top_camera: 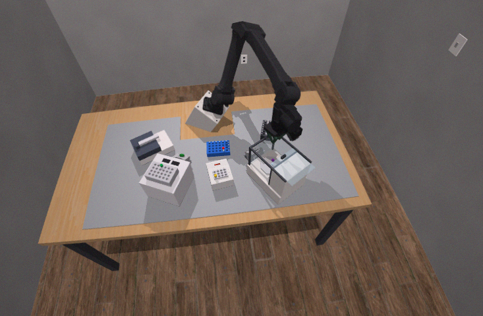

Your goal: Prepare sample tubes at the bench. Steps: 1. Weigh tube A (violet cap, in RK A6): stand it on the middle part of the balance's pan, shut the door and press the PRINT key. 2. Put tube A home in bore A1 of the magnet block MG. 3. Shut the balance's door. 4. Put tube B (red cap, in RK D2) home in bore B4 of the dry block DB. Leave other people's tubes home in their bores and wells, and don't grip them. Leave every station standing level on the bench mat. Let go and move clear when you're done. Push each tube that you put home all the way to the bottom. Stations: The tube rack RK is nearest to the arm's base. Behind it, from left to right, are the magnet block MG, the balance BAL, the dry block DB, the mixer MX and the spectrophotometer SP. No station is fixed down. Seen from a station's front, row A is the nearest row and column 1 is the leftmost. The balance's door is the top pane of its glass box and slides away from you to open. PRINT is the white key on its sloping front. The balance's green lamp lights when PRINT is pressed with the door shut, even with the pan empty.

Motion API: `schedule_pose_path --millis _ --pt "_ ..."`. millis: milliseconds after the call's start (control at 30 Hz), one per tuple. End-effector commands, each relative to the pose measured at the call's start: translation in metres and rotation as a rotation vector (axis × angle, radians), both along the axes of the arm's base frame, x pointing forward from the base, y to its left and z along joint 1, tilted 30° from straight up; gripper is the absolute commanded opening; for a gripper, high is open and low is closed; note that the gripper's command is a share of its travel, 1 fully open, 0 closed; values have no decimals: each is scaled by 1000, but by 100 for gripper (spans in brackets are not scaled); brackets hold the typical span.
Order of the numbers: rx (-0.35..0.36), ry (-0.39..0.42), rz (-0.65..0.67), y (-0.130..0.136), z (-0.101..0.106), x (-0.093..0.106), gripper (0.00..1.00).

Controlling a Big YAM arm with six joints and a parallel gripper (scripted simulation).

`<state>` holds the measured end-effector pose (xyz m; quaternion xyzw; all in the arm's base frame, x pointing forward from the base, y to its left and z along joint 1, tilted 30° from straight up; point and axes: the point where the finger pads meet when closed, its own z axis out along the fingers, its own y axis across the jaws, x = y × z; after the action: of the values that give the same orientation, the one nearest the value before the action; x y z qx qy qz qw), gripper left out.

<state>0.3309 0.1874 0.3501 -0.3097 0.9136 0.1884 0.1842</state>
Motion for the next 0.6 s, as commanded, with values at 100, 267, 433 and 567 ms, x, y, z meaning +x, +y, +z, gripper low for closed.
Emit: schedule_pose_path --millis 100,267,433,567 --pt "9 -26 2 0 15 2 36" --pt "19 -61 -4 -6 35 3 30" --pt "13 -43 7 -3 29 1 30" --pt "7 -27 5 -3 21 -1 30"
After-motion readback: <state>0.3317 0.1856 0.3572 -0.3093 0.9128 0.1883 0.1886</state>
